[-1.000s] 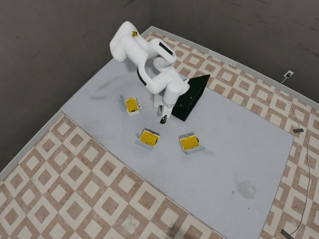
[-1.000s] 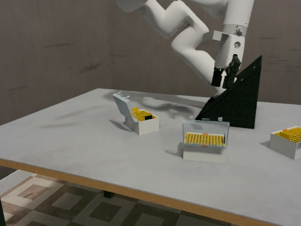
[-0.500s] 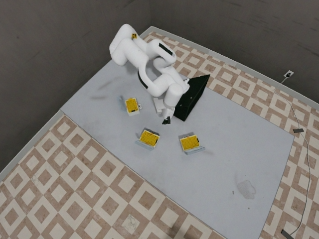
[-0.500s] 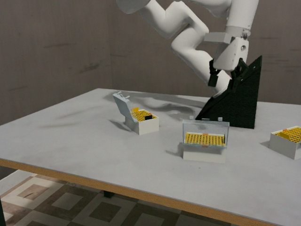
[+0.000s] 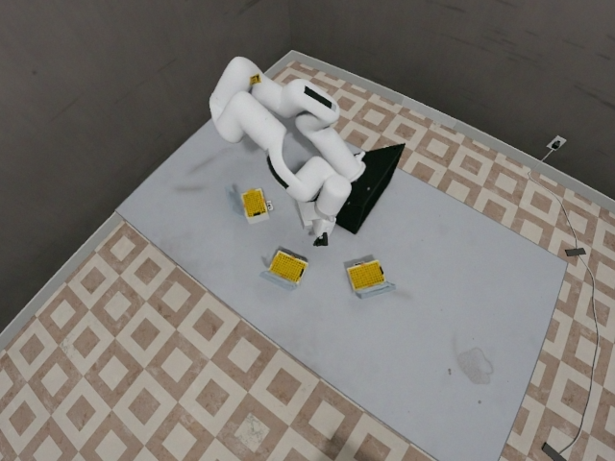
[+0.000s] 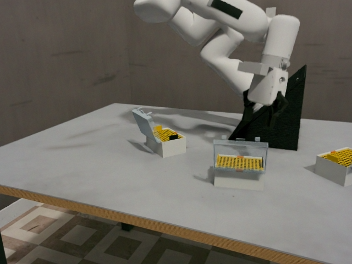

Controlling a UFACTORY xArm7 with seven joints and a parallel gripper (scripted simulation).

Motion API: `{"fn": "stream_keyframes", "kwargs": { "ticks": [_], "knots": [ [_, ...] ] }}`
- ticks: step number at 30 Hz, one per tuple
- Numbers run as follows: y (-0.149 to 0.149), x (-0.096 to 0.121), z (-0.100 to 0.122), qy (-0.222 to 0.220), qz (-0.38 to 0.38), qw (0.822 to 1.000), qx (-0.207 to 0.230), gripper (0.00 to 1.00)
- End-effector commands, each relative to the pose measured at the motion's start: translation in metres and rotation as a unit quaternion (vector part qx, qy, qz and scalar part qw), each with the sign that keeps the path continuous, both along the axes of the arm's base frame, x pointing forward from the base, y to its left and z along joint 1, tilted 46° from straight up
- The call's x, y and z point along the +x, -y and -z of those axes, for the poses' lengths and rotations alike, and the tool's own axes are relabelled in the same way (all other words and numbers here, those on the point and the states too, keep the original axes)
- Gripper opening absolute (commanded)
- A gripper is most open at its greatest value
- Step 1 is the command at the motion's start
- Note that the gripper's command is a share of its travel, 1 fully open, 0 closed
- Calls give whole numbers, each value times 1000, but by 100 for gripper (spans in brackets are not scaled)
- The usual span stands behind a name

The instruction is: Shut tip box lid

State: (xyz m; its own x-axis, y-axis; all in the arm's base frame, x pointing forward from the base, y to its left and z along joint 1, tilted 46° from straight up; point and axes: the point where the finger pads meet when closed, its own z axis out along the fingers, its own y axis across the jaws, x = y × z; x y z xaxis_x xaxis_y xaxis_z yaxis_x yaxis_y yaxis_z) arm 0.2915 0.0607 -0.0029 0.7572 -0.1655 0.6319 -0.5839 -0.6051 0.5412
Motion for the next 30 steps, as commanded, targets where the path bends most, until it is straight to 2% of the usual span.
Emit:
{"fn": "stream_keyframes", "kwargs": {
  "ticks": [1, 6, 15, 30],
  "knots": [
    [13, 4, 16, 2, -2, 1000, 1, 100],
    [24, 5, 26, 2, -2, 1000, 1, 100],
    [56, 9, 58, 2, -2, 1000, 1, 100],
    [56, 9, 58, 2, -2, 1000, 1, 100]
  ]
}}
